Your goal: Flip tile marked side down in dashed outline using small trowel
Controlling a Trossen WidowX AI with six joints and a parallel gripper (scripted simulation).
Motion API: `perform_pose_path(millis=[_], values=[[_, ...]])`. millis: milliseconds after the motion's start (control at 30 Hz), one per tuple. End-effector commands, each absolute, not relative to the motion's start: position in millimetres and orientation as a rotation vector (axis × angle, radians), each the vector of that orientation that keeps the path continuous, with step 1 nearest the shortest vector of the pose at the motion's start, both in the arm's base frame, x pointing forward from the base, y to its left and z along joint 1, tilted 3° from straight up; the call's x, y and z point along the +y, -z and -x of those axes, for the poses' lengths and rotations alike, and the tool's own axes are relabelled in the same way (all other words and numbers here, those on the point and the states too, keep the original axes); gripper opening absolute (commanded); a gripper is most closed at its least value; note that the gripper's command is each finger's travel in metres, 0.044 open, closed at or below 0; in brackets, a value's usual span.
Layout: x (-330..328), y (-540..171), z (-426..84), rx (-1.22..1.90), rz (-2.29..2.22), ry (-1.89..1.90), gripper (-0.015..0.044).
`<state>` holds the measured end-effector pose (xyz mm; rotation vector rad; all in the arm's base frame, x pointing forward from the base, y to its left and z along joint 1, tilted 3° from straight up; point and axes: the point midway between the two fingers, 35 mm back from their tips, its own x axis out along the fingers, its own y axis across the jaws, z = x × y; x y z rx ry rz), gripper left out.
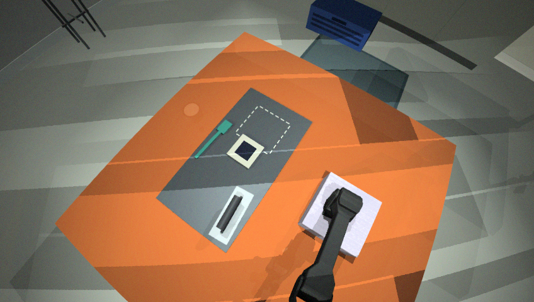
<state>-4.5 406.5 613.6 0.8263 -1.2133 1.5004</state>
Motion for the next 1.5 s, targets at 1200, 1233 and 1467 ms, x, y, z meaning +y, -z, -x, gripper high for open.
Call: perform_pose_path(millis=[1200, 1233, 1467], values=[[405.5, -614.4, 4.5, -1.215, -0.827, -1.499, 0.0000], [405.5, -614.4, 4.5, -1.215, -0.827, -1.499, 0.0000], [405.2, -614.7, 4.6, -1.216, -0.828, -1.499, 0.0000]])
